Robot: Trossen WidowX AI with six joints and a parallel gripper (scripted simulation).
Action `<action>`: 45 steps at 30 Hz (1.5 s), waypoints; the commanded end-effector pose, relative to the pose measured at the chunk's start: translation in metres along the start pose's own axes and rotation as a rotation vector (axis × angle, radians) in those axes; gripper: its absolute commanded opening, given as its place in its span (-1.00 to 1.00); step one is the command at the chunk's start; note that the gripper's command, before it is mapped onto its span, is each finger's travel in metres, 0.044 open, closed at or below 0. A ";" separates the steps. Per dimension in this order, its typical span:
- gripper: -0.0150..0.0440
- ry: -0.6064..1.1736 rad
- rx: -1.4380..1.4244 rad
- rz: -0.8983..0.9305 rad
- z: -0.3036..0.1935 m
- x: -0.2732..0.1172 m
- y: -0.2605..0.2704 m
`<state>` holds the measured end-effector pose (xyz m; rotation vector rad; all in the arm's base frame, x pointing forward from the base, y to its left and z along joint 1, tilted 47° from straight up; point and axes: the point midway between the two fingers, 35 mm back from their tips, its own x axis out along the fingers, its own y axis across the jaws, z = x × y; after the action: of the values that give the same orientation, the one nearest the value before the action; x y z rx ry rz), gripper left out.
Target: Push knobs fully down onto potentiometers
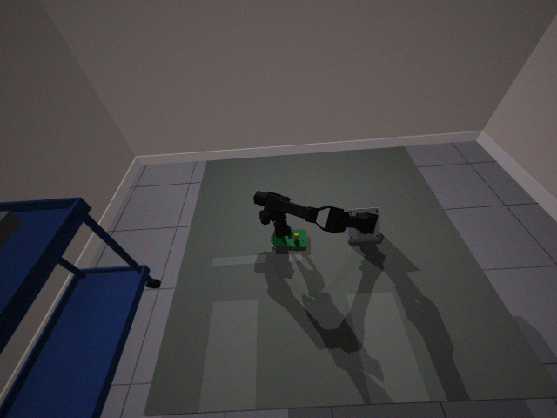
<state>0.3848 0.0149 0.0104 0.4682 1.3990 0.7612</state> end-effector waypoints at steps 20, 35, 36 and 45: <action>-0.49 0.019 -0.020 0.011 0.003 -0.008 0.002; 0.04 0.023 -0.016 0.017 0.002 -0.014 0.003; 0.13 0.023 -0.016 0.017 0.002 -0.014 0.003; 0.93 0.024 -0.012 0.005 -0.072 -0.040 0.012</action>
<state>0.3451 -0.0055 0.0305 0.4525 1.4136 0.7929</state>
